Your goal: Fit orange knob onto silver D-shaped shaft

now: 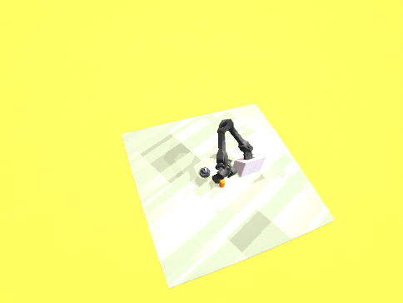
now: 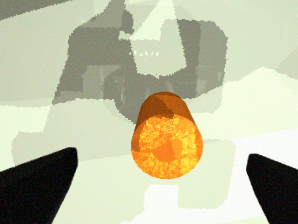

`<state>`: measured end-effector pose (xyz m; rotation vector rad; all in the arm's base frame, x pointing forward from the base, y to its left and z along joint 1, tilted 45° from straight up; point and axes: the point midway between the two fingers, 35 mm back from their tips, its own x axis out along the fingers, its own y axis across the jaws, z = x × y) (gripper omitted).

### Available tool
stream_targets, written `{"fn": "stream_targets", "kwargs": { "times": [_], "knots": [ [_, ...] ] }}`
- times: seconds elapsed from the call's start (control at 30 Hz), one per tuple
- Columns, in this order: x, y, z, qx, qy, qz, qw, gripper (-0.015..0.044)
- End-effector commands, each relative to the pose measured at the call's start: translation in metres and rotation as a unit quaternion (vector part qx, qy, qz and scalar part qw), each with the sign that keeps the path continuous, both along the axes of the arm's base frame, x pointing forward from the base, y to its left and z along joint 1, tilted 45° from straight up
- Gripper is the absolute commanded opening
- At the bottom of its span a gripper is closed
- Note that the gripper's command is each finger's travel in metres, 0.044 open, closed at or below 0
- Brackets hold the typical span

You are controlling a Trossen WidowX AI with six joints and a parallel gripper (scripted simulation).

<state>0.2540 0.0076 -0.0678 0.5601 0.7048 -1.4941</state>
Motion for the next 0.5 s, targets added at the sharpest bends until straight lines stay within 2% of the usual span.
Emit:
{"fn": "stream_targets", "kwargs": {
  "times": [0.0,0.47],
  "knots": [
    [-0.002,-0.005,-0.005,-0.003,0.005,0.002,1.0,0.044],
    [-0.002,-0.021,-0.022,-0.003,0.005,0.002,1.0,0.044]
  ]
}}
